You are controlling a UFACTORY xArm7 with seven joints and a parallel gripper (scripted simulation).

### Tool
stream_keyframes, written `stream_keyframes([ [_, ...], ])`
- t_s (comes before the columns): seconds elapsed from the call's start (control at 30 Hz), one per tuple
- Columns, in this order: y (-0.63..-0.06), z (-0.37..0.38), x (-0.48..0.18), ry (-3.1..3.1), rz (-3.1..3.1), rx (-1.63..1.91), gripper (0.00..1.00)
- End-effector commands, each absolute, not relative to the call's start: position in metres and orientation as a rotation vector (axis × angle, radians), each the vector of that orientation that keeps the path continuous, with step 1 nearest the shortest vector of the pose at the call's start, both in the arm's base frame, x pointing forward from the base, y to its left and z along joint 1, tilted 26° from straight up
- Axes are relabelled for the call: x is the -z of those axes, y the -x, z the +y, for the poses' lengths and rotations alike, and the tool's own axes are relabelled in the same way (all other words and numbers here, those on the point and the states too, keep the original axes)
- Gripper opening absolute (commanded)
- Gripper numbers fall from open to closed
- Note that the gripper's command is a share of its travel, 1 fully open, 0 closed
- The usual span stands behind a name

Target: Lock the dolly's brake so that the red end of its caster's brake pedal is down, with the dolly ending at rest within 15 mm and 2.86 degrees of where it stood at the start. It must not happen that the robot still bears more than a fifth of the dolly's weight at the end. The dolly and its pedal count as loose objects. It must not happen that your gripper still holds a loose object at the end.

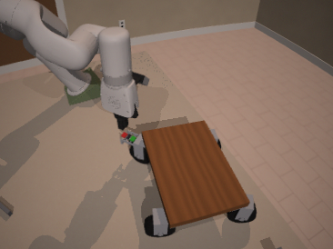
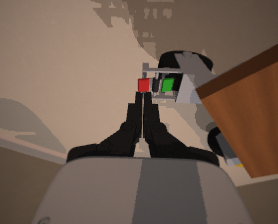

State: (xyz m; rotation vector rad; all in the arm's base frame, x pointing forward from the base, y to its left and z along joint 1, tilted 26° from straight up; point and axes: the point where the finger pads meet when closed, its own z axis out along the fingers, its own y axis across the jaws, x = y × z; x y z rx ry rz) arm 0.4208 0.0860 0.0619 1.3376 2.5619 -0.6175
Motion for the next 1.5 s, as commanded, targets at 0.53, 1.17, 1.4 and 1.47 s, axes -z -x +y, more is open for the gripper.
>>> stream_keyframes([
  [0.53, -0.421, 0.074, -0.038, -1.335, 2.561, 0.612, 0.0],
  [1.17, -0.421, 0.073, -0.034, -1.335, 2.561, 0.612, 0.0],
  [1.4, -0.421, 0.073, -0.034, -1.335, 2.561, 0.612, 0.0],
  [1.47, -0.421, 0.073, -0.034, -1.335, 2.561, 0.612, 0.0],
])
